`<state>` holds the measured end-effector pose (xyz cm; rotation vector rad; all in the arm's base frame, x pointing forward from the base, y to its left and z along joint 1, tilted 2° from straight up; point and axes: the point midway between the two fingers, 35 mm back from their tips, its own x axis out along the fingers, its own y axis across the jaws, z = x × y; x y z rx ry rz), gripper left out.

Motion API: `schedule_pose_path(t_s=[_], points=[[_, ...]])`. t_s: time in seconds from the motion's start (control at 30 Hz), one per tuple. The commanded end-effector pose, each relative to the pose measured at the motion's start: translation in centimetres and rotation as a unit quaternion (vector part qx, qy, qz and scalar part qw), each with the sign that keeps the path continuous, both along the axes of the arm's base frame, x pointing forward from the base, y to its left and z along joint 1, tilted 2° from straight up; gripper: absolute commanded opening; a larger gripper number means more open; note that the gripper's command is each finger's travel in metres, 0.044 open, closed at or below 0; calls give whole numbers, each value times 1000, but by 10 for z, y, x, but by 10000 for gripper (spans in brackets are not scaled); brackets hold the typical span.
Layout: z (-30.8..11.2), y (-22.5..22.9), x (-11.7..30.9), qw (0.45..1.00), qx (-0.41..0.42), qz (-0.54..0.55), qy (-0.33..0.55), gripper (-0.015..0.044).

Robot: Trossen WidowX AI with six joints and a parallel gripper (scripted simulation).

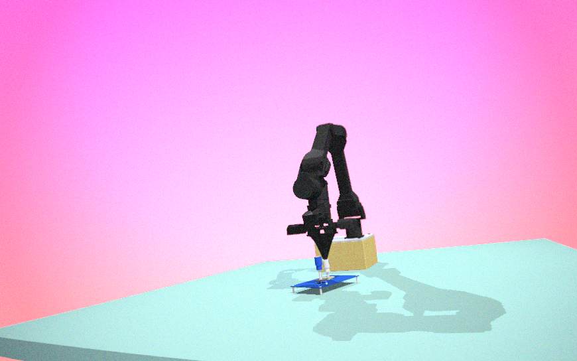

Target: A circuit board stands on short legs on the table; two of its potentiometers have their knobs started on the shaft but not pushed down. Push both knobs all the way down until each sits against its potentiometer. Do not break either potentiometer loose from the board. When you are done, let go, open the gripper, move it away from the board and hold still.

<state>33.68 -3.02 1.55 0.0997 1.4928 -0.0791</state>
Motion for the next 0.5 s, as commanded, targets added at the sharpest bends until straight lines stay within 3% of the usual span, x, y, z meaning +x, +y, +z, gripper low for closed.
schedule_pose_path(t_s=[0.0, 0.47], points=[[-17, 1, 2, 1000, 3, -1, 7, 0], [-19, 1, 2, 1000, 3, -1, 7, 0]])
